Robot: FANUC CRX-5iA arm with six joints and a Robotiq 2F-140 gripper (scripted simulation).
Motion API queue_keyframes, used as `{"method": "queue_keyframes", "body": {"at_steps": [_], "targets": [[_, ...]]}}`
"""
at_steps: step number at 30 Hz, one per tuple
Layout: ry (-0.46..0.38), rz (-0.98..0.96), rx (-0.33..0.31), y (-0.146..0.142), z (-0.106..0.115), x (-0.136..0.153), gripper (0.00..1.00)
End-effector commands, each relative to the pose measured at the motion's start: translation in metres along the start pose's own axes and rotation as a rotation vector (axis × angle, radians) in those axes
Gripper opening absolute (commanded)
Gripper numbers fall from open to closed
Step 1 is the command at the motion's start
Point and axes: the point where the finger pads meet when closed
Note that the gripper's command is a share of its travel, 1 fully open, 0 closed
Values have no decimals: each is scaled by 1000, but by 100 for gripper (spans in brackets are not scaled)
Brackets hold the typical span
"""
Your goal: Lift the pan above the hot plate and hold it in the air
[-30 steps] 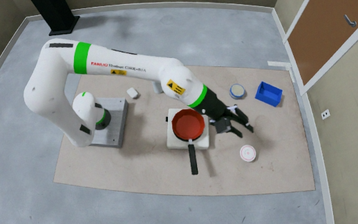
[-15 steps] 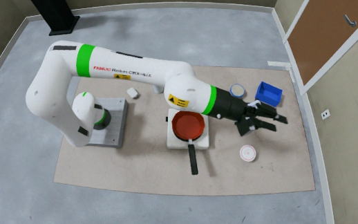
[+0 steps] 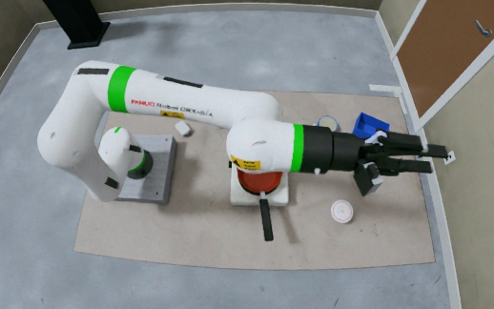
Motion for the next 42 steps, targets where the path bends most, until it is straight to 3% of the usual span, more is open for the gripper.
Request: {"method": "queue_keyframes", "body": {"at_steps": [1, 5, 7, 12, 14, 27, 29, 31, 42], "targets": [[15, 1, -99, -40, -3, -18, 41], [25, 5, -182, -74, 0, -36, 41], [26, 56, -160, -32, 6, -49, 41], [25, 61, -158, -28, 7, -50, 41], [21, 102, -138, 10, 14, -60, 41], [-14, 207, -71, 134, 58, -81, 41], [-14, 207, -71, 134, 58, -81, 41], [-28, 226, -54, 167, 74, -84, 41], [-80, 259, -9, 261, 135, -80, 41]]}}
Point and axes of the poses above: the point where the finger pads meet when closed, its own z axis back along the fingers, its own y axis across the jaws, x = y × z
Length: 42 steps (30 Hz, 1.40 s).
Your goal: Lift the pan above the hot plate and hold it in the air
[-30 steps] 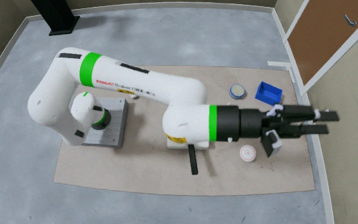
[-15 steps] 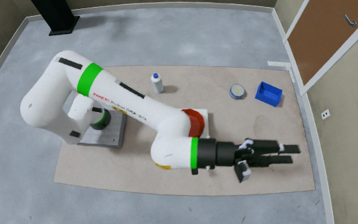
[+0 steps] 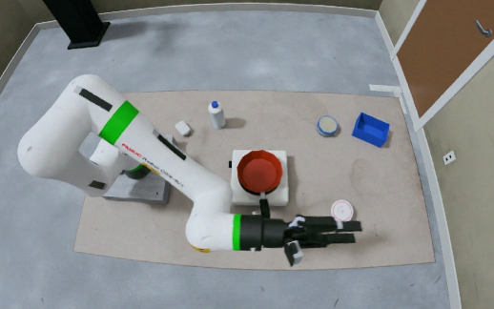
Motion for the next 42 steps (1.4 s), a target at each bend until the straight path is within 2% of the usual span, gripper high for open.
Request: {"method": "queue_keyframes", "body": {"at_steps": [1, 4, 6, 19, 21, 24, 34, 42], "targets": [[-23, 9, 7, 28, 26, 13, 41], [-28, 10, 10, 35, 33, 16, 41], [-47, 9, 17, 59, 56, 30, 41], [-108, -33, 26, 124, 151, 90, 41], [-108, -33, 26, 124, 151, 90, 41], [-122, -59, 21, 137, 183, 113, 41], [-136, -139, -4, 149, 256, 165, 41], [-134, -175, -19, 147, 282, 184, 41]]}}
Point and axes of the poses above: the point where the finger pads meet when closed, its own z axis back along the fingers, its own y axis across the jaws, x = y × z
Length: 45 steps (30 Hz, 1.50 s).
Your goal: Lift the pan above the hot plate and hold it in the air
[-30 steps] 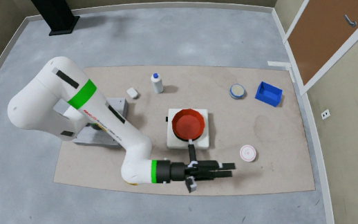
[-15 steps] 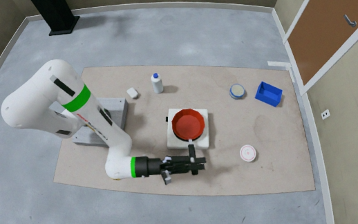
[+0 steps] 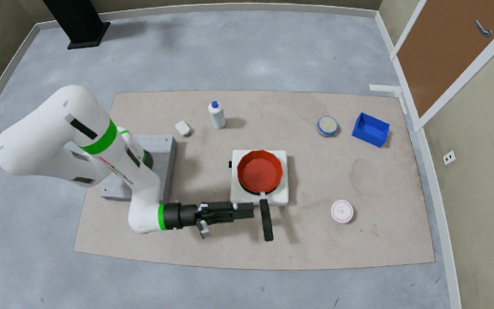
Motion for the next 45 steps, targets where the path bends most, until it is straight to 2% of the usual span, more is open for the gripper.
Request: {"method": "queue_keyframes", "body": {"at_steps": [1, 9, 30, 45], "targets": [[0, -13, -8, 0, 10, 9, 41], [3, -31, -18, -1, 21, 20, 41], [2, -31, -18, 4, 22, 22, 41], [2, -31, -18, 39, 21, 30, 41]]}}
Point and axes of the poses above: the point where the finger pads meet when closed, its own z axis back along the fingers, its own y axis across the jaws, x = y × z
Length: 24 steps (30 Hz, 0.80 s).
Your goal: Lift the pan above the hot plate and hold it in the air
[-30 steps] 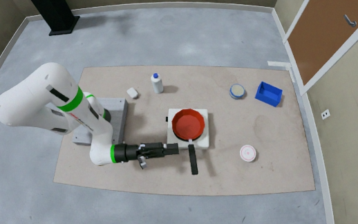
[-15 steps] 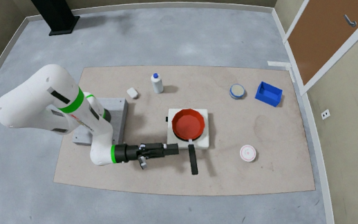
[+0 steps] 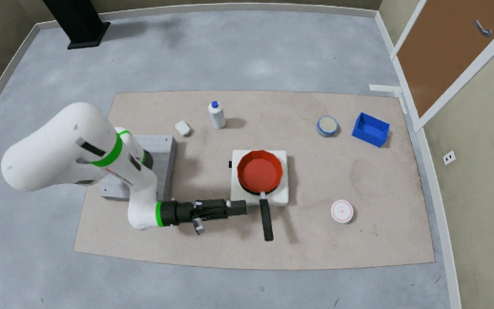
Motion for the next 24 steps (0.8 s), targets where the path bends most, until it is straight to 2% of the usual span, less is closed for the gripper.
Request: {"method": "queue_keyframes", "body": {"at_steps": [1, 16, 24], "targets": [[0, 1, -2, 7, 0, 1, 41], [0, 1, -2, 48, 0, 10, 41], [0, 1, -2, 59, 0, 12, 41]]}}
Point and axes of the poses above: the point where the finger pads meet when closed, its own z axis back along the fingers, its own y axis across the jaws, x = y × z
